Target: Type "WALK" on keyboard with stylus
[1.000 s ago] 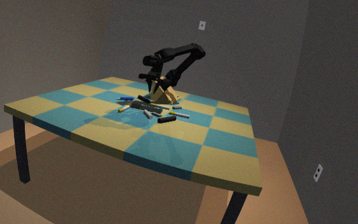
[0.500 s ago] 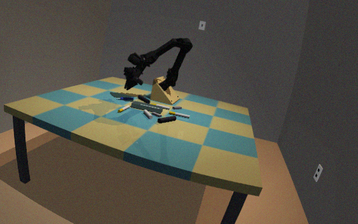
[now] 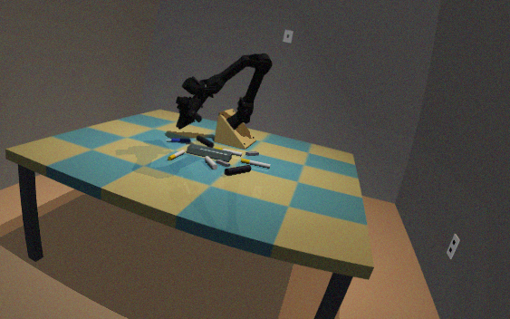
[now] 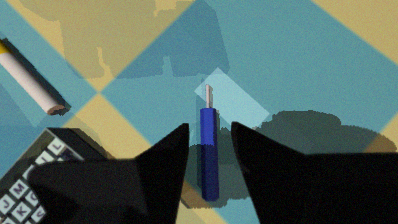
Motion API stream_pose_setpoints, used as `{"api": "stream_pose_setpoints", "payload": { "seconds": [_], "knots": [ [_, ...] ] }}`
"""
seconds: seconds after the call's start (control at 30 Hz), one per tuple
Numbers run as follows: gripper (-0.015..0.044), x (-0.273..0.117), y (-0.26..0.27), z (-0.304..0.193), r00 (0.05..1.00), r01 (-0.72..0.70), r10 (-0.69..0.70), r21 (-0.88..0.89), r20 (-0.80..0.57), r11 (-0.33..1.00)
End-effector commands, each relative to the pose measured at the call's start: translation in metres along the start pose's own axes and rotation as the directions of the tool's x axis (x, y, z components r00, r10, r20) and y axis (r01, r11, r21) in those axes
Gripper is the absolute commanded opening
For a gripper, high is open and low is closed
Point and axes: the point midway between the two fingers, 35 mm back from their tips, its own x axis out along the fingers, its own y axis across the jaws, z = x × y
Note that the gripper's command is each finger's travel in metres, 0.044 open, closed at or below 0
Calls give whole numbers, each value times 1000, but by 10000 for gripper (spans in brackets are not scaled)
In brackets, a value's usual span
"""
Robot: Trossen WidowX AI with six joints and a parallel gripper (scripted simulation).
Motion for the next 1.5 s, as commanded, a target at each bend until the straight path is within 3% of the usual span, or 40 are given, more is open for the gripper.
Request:
{"api": "stream_pose_setpoints", "payload": {
  "seconds": [0.0, 1.47],
  "knots": [
    [150, 2, -1, -5, 1000, 6, -6, 8, -8, 1000],
    [150, 17, 0, -15, 1000, 5, -5, 8, -9, 1000]
  ]
}}
